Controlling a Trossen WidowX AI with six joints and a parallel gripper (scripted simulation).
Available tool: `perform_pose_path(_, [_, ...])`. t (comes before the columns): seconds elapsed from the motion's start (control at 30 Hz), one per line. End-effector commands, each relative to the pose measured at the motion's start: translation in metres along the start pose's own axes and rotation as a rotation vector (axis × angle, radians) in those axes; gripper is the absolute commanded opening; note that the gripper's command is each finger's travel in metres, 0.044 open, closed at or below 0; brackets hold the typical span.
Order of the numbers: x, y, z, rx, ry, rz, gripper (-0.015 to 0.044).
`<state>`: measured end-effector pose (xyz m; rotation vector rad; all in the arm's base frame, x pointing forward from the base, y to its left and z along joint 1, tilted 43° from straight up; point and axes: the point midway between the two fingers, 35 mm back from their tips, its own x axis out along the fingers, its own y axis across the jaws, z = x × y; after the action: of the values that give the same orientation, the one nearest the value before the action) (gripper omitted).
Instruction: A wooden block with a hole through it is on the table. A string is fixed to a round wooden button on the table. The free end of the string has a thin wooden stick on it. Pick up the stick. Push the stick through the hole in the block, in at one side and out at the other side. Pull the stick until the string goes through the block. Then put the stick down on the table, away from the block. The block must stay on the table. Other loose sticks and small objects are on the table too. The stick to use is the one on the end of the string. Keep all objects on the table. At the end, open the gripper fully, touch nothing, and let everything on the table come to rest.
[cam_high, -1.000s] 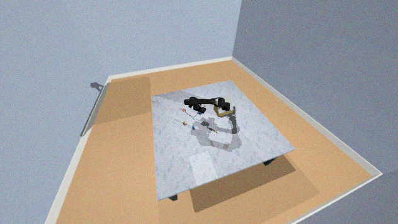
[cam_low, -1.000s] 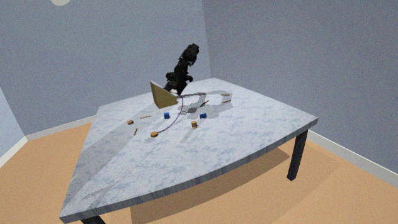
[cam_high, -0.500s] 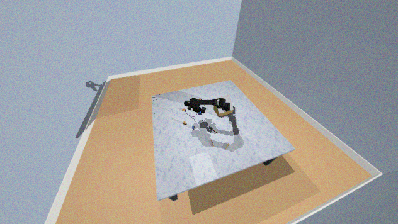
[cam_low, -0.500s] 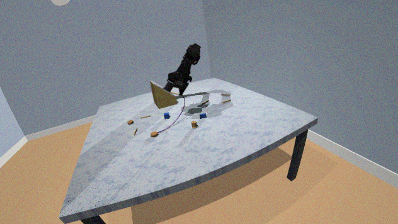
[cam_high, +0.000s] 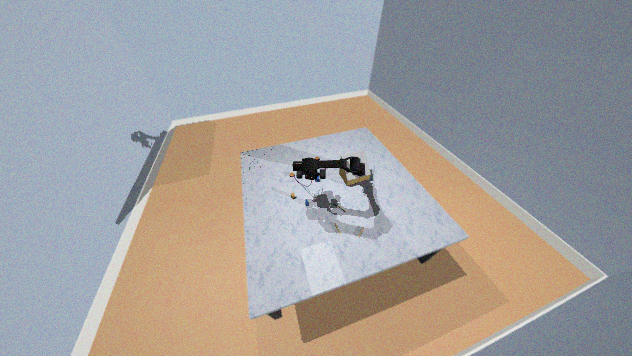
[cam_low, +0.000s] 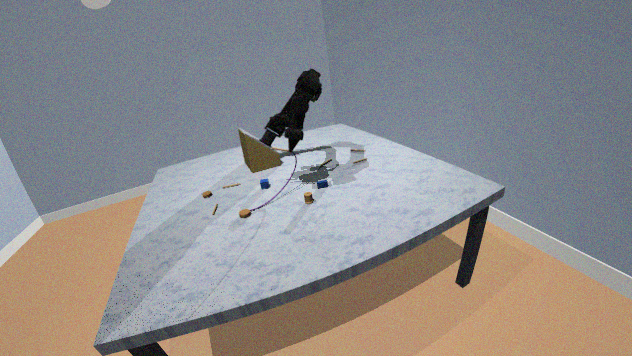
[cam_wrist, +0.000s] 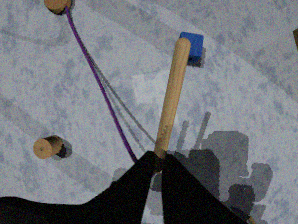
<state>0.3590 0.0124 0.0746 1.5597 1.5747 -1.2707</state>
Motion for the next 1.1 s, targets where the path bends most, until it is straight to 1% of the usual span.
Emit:
perform_pose_path(0.0, [0.0,0.001,-0.001,-0.032,-0.004,0.009,0.0])
perform_pose_path(0.23, [0.002,0.001,-0.001,-0.009,0.006,0.002,0.0])
perform_pose_path(1.07, [0.033,0.008,-0.002,-0.021,0.125,0.001,0.0])
